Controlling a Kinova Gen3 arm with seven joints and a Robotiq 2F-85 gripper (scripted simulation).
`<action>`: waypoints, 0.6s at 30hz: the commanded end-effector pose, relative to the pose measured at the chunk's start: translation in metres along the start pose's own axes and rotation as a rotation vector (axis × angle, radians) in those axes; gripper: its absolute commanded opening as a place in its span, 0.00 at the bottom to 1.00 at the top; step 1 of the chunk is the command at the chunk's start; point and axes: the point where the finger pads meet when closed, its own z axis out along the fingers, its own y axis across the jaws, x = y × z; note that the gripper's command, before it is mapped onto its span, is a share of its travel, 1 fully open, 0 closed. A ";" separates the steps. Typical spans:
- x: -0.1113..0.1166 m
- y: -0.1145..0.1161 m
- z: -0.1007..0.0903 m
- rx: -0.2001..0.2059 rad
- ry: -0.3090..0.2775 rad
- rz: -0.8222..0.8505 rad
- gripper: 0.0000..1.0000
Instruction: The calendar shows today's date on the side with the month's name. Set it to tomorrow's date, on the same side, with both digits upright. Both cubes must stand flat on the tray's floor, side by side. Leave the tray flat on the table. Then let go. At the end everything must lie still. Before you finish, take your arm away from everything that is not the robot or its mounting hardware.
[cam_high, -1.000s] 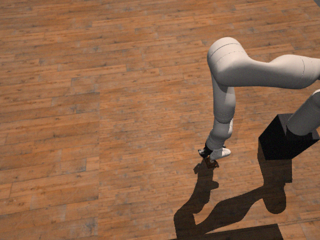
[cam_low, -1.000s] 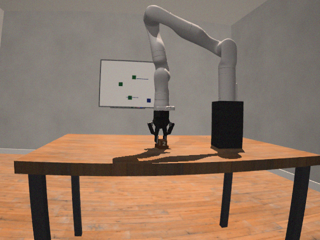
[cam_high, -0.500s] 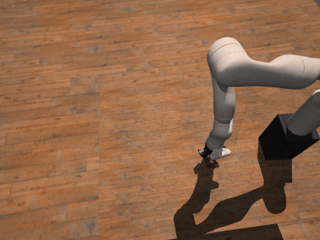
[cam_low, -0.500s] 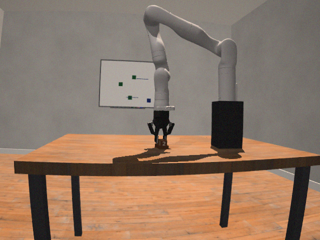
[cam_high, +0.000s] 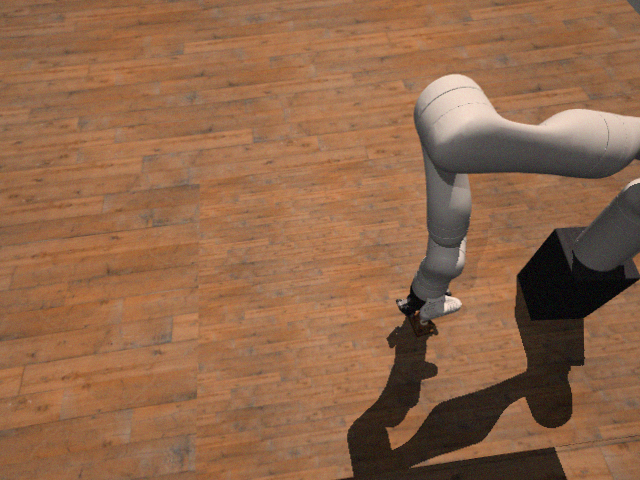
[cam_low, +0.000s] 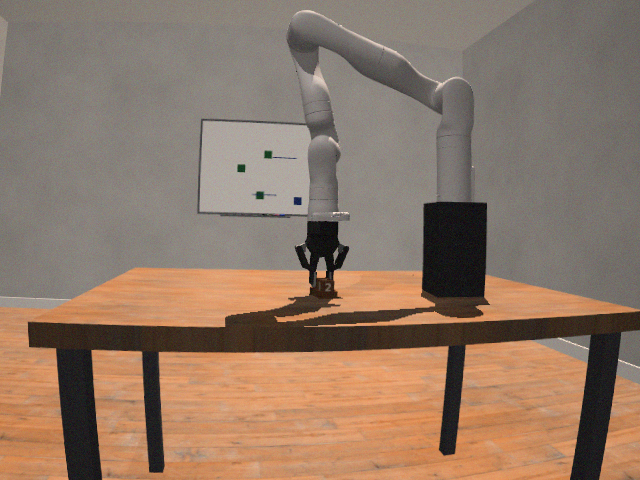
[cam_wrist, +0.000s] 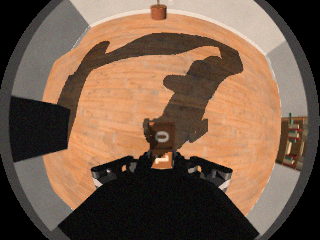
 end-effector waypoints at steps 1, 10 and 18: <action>0.000 0.001 0.000 -0.001 0.000 0.000 0.36; 0.000 0.001 0.000 -0.001 0.000 0.000 0.44; 0.000 0.001 0.000 -0.001 0.000 0.000 0.48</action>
